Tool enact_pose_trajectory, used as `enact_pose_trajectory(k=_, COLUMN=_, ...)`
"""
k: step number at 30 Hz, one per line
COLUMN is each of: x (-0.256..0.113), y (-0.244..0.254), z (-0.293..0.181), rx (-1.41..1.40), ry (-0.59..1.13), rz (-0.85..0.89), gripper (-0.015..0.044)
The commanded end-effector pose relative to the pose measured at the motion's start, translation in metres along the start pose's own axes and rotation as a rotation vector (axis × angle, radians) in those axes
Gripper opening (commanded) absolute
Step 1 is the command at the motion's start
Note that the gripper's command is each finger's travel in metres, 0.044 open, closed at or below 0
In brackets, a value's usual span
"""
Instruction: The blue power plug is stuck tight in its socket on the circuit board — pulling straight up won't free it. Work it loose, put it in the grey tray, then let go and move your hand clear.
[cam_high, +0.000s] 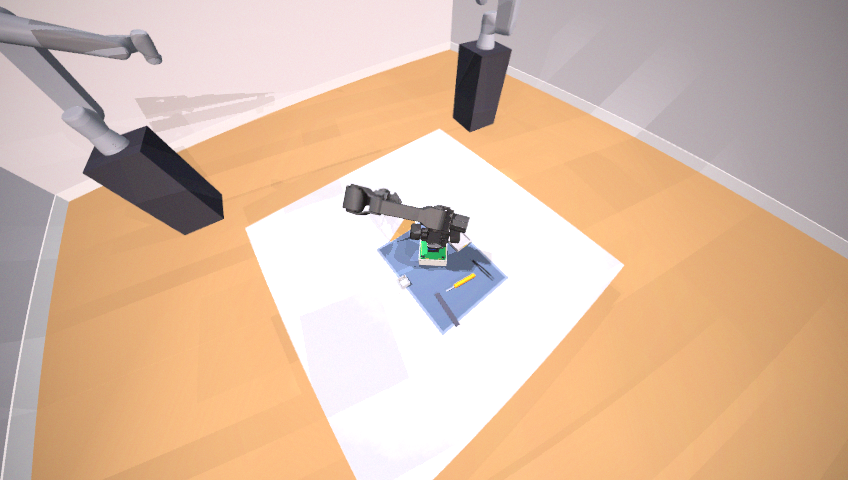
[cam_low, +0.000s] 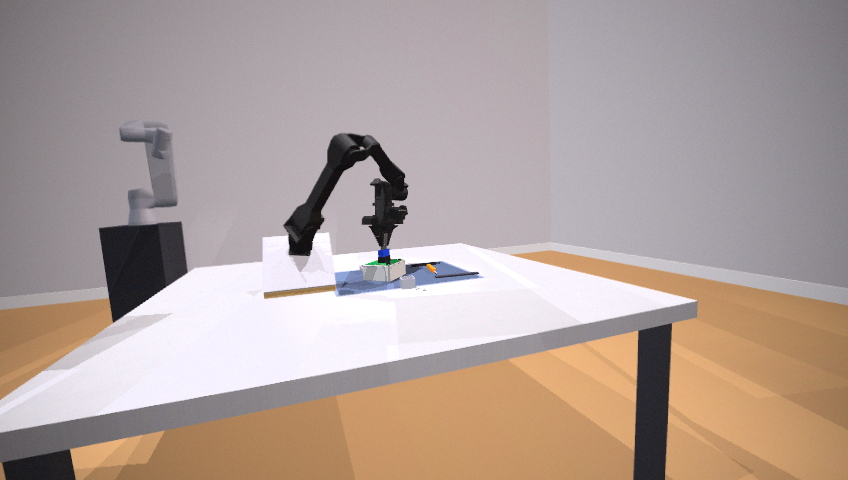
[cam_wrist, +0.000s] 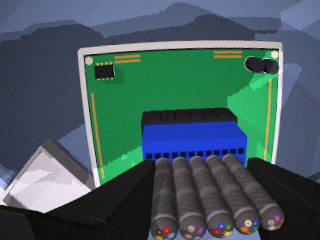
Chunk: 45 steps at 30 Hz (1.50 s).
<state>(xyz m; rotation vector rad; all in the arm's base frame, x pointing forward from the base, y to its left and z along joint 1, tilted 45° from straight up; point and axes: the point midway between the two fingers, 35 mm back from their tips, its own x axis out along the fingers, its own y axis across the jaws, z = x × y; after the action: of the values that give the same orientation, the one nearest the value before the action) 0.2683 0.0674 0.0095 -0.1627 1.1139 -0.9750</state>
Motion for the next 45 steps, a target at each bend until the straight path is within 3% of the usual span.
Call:
enact_pose_trajectory(k=1, x=-0.017, y=-0.008, z=-0.001, rx=-0.018, ry=-0.007, rz=0.129, gripper=0.0000)
enact_pose_trajectory(k=8, x=-0.018, y=-0.013, z=-0.001, rx=-0.019, ry=-0.007, rz=0.190, gripper=0.0000)
enact_pose_trajectory(k=21, x=-0.021, y=0.009, z=-0.002, rx=-0.016, ry=-0.009, rz=-0.074, gripper=0.0000)
enact_pose_trajectory(k=36, x=-0.023, y=-0.014, z=-0.001, rx=-0.019, ry=-0.006, rz=0.201, gripper=0.0000)
enact_pose_trajectory(k=45, x=-0.025, y=0.002, z=-0.002, rx=-0.017, ry=-0.008, rz=0.000, gripper=0.0000)
